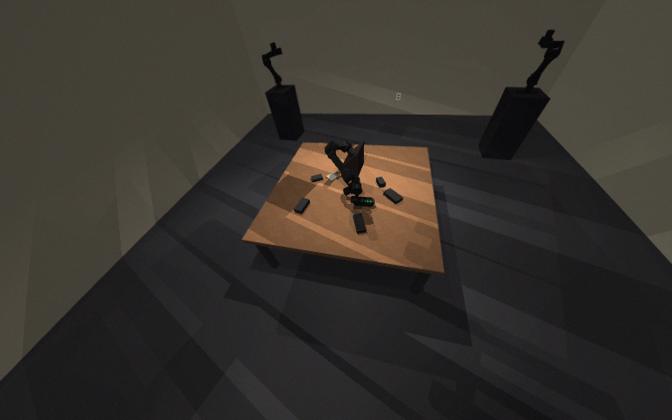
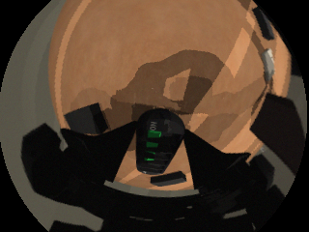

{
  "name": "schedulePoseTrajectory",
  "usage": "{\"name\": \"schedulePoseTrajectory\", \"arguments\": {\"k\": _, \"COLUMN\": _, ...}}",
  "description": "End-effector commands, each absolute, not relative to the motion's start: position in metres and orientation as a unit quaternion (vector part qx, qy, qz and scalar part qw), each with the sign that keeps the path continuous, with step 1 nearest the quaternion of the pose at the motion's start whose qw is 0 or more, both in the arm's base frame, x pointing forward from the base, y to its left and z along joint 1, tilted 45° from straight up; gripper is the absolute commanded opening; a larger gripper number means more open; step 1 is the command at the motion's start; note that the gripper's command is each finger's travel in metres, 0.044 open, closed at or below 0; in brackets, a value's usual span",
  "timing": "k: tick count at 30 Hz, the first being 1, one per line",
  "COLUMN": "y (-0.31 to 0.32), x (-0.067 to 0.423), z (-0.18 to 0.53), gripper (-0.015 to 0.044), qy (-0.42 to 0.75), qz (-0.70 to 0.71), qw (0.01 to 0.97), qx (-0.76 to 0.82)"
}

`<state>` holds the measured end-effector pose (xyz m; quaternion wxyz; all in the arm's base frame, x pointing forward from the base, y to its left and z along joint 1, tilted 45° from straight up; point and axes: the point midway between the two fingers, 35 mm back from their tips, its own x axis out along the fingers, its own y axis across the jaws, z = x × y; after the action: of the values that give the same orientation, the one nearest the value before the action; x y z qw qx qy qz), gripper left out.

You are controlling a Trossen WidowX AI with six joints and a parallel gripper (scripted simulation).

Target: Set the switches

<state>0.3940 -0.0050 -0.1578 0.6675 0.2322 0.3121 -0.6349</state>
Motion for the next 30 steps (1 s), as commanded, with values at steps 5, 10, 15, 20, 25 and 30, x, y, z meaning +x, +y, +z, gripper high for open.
{"name": "schedulePoseTrajectory", "arguments": {"k": 5, "y": -0.005, "x": 0.384, "z": -0.159, "gripper": 0.0, "qy": 0.313, "qz": -0.636, "qw": 0.667, "qx": 0.228}}
{"name": "schedulePoseTrajectory", "arguments": {"k": 10, "y": -0.005, "x": 0.379, "z": -0.159, "gripper": 0.0, "qy": 0.313, "qz": -0.636, "qw": 0.667, "qx": 0.227}}
{"name": "schedulePoseTrajectory", "arguments": {"k": 15, "y": -0.004, "x": 0.374, "z": -0.16, "gripper": 0.0, "qy": 0.313, "qz": -0.636, "qw": 0.667, "qx": 0.227}}
{"name": "schedulePoseTrajectory", "arguments": {"k": 20, "y": -0.004, "x": 0.37, "z": -0.16, "gripper": 0.0, "qy": 0.313, "qz": -0.636, "qw": 0.667, "qx": 0.227}}
{"name": "schedulePoseTrajectory", "arguments": {"k": 25, "y": -0.003, "x": 0.365, "z": -0.16, "gripper": 0.0, "qy": 0.313, "qz": -0.636, "qw": 0.667, "qx": 0.227}}
{"name": "schedulePoseTrajectory", "arguments": {"k": 30, "y": -0.003, "x": 0.36, "z": -0.161, "gripper": 0.0, "qy": 0.314, "qz": -0.636, "qw": 0.667, "qx": 0.227}}
